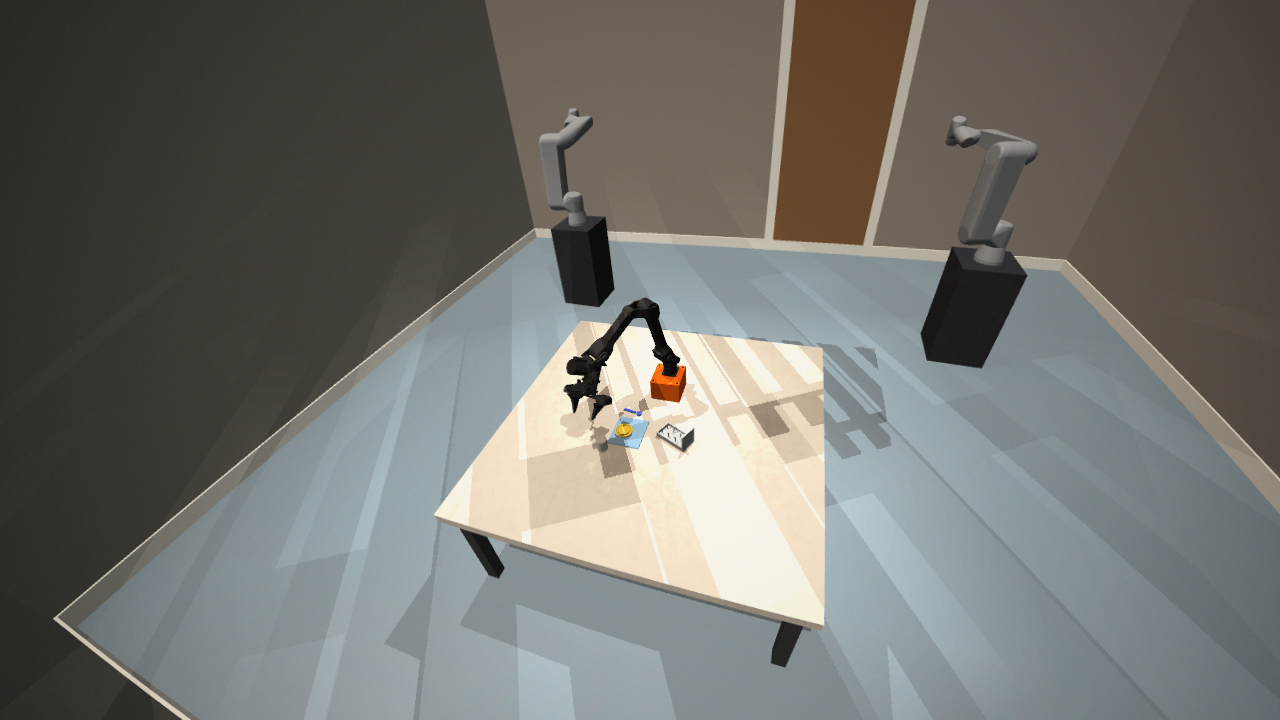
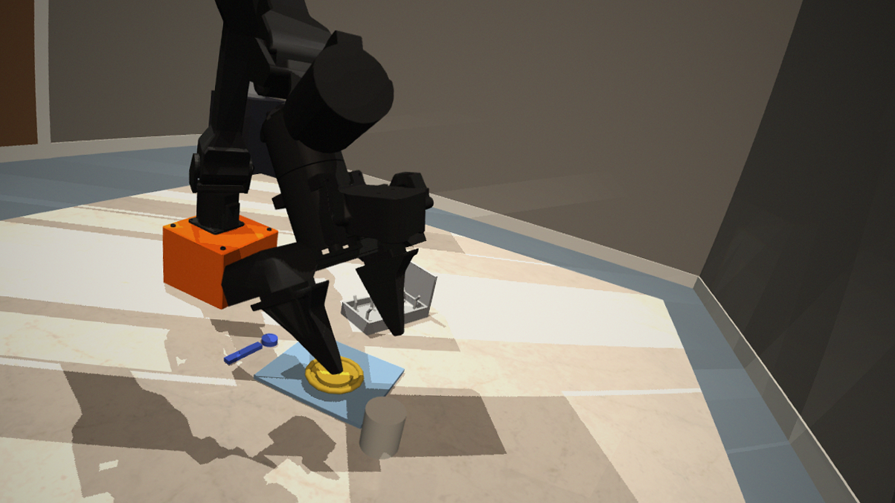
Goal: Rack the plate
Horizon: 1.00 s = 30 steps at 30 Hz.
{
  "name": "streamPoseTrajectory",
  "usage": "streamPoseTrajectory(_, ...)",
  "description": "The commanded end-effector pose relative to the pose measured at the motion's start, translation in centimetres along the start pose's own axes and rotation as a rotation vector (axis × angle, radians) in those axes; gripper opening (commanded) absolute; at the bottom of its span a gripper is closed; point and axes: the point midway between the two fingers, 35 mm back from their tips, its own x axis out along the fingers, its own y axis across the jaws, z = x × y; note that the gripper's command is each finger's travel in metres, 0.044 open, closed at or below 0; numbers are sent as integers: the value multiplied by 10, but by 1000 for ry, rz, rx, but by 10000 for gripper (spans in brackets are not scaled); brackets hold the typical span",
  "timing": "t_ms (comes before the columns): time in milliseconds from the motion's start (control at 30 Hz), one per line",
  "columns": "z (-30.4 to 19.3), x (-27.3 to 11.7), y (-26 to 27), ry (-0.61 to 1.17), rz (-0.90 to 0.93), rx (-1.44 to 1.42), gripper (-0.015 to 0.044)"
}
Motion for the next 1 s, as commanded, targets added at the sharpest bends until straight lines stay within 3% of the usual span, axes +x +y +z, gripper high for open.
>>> streamPoseTrajectory(0, -23, 12, 25, 122, 25, -13, 400)
streamPoseTrajectory(533, -116, 18, 103, 594, 82, -170, 400)
streamPoseTrajectory(967, -126, 26, 104, 612, 83, -178, 400)
